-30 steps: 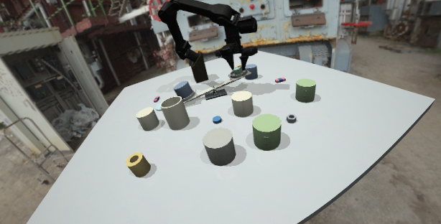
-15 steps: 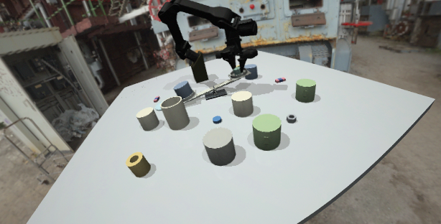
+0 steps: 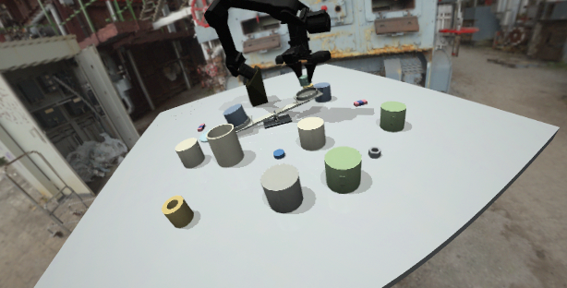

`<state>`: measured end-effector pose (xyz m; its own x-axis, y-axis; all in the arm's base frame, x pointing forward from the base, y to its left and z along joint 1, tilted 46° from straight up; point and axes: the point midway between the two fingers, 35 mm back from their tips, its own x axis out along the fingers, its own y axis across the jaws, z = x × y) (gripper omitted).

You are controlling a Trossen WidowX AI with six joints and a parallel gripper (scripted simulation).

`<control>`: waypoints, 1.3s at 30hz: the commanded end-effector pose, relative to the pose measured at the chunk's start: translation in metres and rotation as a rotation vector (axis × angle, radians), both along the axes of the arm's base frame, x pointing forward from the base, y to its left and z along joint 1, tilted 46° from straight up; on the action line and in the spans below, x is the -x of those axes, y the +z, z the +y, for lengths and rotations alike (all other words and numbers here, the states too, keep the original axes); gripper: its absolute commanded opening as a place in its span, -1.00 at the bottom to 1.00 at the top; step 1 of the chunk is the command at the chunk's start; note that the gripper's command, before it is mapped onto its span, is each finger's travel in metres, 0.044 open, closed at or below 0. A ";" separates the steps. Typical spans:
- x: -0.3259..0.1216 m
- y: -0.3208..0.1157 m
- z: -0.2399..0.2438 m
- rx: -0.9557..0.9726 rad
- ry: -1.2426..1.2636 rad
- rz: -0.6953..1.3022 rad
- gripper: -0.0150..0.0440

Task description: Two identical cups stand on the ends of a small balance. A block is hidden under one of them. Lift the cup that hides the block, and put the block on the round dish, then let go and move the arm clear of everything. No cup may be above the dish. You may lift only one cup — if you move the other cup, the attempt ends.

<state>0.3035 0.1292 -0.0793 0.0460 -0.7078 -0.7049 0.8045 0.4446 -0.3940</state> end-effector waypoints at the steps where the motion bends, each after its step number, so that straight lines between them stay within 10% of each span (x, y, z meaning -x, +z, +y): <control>1: 0.001 0.018 0.019 -0.010 0.003 -0.010 -0.49; 11: 0.001 0.044 0.032 -0.018 0.003 -0.006 -0.49; 39: -0.038 0.143 -0.120 -0.134 0.031 -0.008 -0.49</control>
